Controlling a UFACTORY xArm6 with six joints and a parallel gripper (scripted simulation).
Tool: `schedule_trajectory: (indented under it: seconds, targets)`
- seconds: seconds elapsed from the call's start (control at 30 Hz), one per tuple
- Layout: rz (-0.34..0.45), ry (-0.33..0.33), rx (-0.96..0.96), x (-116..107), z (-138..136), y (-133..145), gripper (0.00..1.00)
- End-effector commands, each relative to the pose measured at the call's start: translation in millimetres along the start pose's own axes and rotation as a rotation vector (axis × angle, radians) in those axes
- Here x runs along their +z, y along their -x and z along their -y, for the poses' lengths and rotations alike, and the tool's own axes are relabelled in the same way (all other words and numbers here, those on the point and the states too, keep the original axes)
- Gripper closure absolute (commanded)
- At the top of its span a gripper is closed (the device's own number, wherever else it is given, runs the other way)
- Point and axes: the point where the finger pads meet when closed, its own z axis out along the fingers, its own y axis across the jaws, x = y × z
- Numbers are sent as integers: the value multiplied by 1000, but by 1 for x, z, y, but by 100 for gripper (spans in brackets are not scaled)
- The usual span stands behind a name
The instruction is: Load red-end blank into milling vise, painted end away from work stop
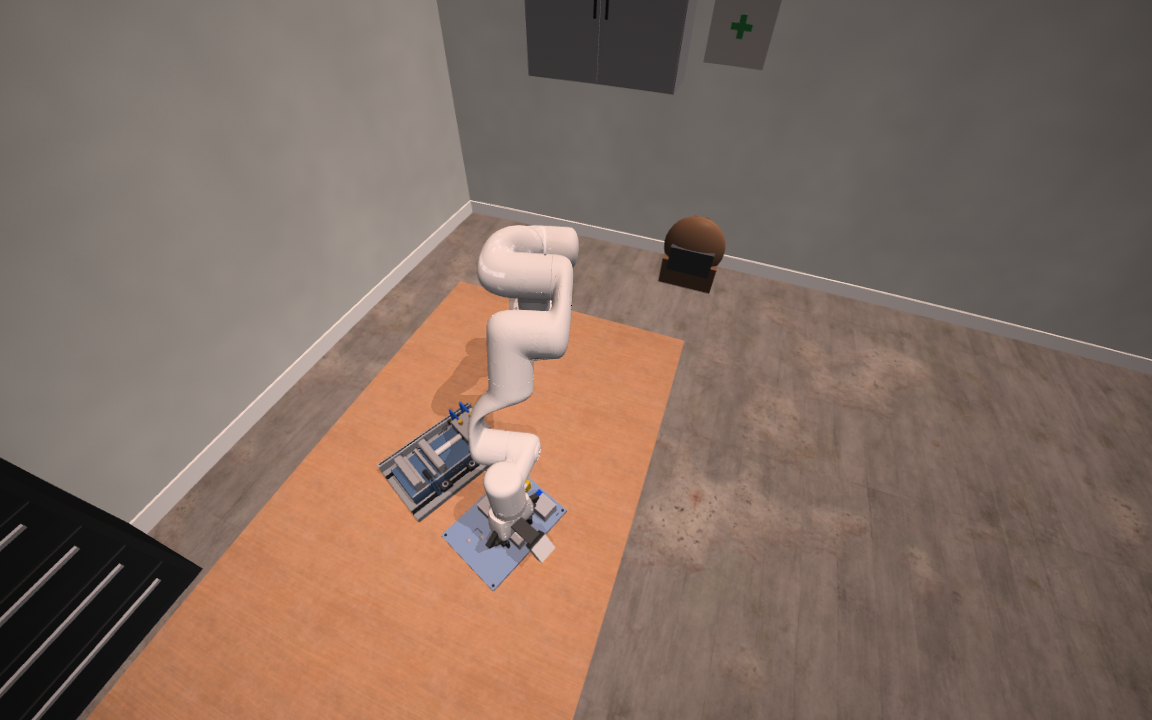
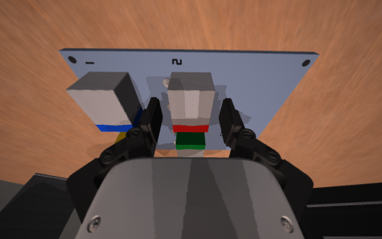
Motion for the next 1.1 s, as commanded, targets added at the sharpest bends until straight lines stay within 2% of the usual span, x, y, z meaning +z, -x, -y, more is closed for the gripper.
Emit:
schedule_trajectory:
  seconds: [0.0,0.57,0.6,1.07]
  targets:
    - [-3,3,0,-2,-2,-1,22]
    - [-3,3,0,-3,-1,-1,22]
    - [-3,4,0,-3,-2,-1,100]
    - [-3,4,0,-3,-2,-1,100]
